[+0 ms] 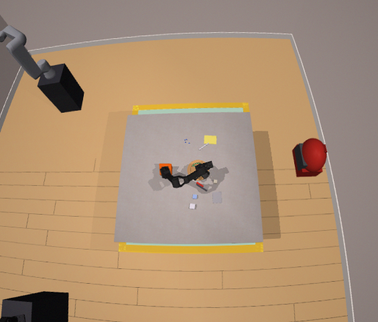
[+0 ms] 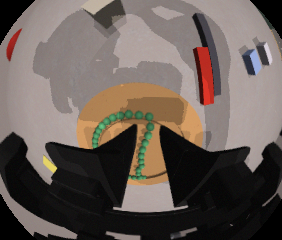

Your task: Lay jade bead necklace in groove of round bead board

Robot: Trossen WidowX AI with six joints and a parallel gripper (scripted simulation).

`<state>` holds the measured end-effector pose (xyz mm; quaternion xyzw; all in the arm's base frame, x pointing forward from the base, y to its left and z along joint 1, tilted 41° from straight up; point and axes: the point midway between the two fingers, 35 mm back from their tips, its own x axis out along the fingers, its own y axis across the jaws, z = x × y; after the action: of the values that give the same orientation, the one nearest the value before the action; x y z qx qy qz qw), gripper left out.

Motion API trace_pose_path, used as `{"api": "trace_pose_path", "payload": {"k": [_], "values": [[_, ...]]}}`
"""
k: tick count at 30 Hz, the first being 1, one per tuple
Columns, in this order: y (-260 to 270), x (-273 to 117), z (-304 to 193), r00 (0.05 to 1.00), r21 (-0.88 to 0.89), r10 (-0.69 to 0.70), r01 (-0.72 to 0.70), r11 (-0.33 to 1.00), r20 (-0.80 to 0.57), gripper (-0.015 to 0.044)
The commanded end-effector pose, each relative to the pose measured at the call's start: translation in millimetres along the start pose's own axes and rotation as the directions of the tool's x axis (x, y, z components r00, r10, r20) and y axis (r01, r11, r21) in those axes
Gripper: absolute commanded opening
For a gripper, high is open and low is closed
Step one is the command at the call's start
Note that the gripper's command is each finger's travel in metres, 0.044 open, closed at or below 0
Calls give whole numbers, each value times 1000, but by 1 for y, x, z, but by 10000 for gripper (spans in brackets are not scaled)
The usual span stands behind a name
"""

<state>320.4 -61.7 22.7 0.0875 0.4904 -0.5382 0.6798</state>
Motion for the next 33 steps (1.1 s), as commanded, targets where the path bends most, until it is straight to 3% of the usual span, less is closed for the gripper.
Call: {"api": "trace_pose_path", "payload": {"k": [1, 7, 12, 33], "values": [[-2, 7, -2, 1000, -11, -7, 7, 1000, 1, 120], [-2, 11, -2, 1000, -11, -8, 8, 1000, 1, 120], [-1, 9, 0, 1000, -1, -3, 3, 1000, -1, 0], [-1, 9, 0, 1000, -1, -3, 3, 1000, -1, 0]]}}
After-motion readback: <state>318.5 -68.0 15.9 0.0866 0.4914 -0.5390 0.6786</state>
